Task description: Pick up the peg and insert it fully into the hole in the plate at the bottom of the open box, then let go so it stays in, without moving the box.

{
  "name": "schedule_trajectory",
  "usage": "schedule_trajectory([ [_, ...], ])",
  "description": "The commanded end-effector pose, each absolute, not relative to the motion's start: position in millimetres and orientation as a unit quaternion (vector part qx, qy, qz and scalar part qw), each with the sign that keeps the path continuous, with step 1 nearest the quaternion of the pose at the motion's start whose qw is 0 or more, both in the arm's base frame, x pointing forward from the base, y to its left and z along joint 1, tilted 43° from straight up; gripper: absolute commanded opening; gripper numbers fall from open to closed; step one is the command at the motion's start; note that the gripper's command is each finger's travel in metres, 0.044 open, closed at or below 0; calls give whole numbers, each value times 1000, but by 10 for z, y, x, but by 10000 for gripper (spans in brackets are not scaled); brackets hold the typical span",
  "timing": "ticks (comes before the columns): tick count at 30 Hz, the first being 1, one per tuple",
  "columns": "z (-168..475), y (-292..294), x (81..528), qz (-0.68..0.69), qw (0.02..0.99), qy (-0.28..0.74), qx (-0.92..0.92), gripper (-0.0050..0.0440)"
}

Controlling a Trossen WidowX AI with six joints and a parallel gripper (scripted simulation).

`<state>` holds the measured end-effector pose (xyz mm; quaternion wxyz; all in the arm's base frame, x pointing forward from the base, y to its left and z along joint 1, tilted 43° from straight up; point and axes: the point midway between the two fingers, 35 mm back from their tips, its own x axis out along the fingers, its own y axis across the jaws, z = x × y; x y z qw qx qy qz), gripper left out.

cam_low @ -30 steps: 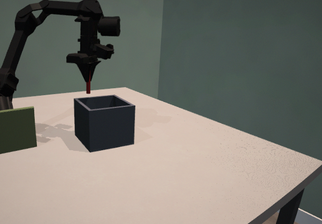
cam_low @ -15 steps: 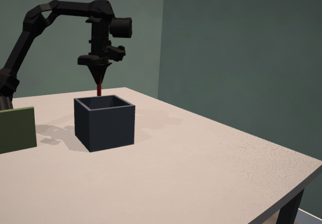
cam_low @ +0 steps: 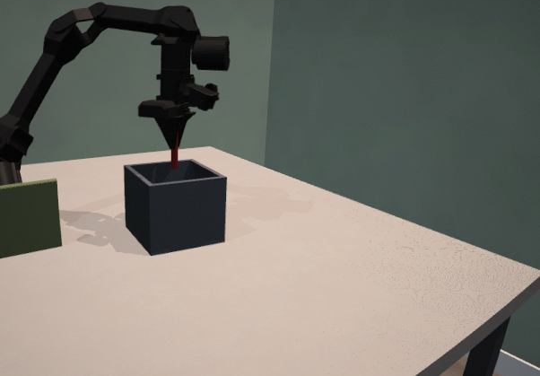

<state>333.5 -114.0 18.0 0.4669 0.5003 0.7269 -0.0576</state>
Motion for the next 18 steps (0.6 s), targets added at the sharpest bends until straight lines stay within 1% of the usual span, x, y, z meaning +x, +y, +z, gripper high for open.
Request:
schedule_trajectory([
  [1,80,-1034,3318,-57,462,730,500,0],
  [18,-300,-675,3274,-57,462,730,500,0],
])
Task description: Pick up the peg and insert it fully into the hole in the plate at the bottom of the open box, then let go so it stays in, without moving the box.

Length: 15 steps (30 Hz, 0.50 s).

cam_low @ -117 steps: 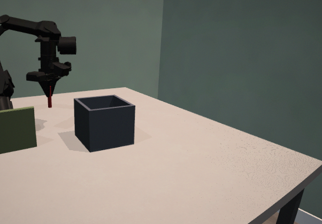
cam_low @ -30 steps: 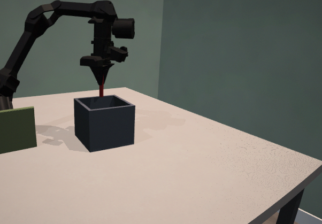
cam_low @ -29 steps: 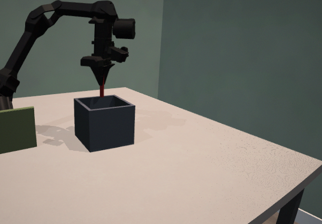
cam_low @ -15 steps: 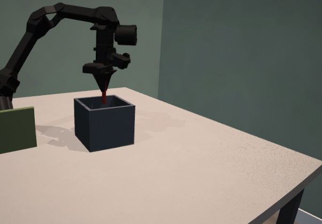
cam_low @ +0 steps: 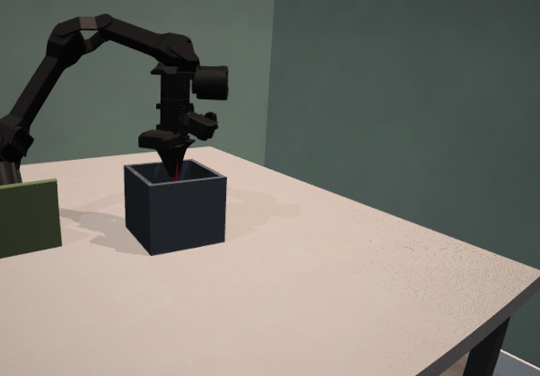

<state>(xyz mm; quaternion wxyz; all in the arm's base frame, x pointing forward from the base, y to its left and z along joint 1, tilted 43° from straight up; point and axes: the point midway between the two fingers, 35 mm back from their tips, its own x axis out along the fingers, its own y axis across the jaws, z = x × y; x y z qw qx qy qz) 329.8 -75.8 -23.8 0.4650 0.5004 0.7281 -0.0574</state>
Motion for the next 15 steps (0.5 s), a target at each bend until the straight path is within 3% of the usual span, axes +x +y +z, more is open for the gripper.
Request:
schedule_trajectory([
  [1,-314,-659,3270,-57,462,730,500,0],
  [15,-352,-626,3269,-57,462,730,500,0],
])
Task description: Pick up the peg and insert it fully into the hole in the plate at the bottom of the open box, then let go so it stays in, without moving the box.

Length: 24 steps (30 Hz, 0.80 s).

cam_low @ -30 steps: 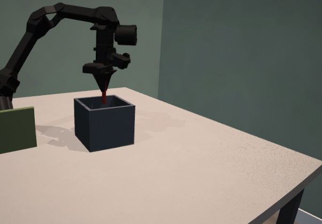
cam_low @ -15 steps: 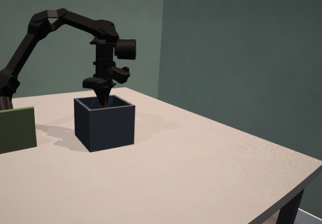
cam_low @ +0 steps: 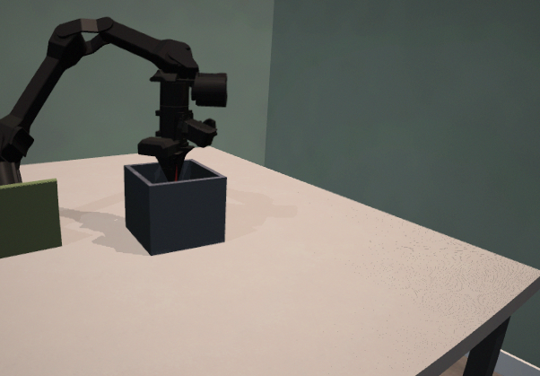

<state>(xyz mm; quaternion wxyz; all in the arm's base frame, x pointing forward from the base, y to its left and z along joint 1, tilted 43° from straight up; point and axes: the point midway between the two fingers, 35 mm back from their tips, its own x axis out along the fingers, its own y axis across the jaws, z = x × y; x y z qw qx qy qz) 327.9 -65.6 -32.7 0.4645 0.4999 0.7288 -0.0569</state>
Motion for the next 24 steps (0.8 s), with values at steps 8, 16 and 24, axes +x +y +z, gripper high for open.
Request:
schedule_trajectory([
  [8,-428,-557,3265,-57,462,730,500,0],
  [16,-466,-517,3252,-57,462,730,500,0],
  [24,-467,-517,3256,-57,462,730,500,0],
])
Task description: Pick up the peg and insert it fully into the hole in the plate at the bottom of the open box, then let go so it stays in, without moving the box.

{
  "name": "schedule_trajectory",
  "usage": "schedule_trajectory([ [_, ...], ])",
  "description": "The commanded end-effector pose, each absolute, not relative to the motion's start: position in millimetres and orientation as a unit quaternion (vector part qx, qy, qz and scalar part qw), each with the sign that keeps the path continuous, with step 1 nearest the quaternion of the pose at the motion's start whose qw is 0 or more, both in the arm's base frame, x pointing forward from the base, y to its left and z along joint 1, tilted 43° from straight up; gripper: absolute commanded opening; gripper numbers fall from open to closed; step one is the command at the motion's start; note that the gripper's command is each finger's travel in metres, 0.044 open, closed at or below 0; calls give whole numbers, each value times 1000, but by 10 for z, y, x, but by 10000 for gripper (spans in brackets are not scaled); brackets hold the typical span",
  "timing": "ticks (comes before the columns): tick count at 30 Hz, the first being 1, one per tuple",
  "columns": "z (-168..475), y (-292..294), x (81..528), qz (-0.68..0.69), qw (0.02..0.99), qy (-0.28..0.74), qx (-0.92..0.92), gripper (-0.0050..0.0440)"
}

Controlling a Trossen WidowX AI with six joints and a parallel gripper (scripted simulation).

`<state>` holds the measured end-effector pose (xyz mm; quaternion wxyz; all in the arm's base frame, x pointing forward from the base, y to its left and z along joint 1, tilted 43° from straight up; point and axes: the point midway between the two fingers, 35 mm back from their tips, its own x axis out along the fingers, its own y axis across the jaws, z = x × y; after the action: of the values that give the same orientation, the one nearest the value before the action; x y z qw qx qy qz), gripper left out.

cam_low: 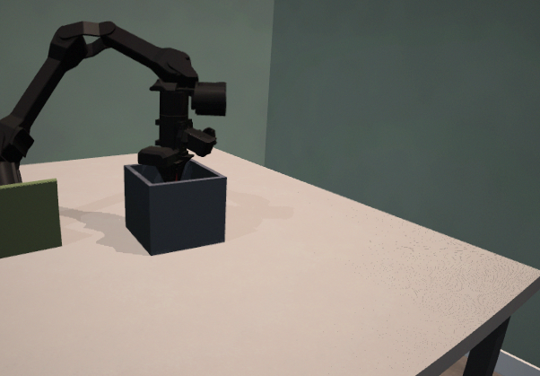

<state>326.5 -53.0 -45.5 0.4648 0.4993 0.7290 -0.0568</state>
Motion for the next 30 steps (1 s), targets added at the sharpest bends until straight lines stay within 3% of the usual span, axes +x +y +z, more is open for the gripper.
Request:
schedule_trajectory([
  [1,-469,-515,3256,-57,462,730,500,0],
  [30,-695,-319,3247,-57,462,730,500,0],
])
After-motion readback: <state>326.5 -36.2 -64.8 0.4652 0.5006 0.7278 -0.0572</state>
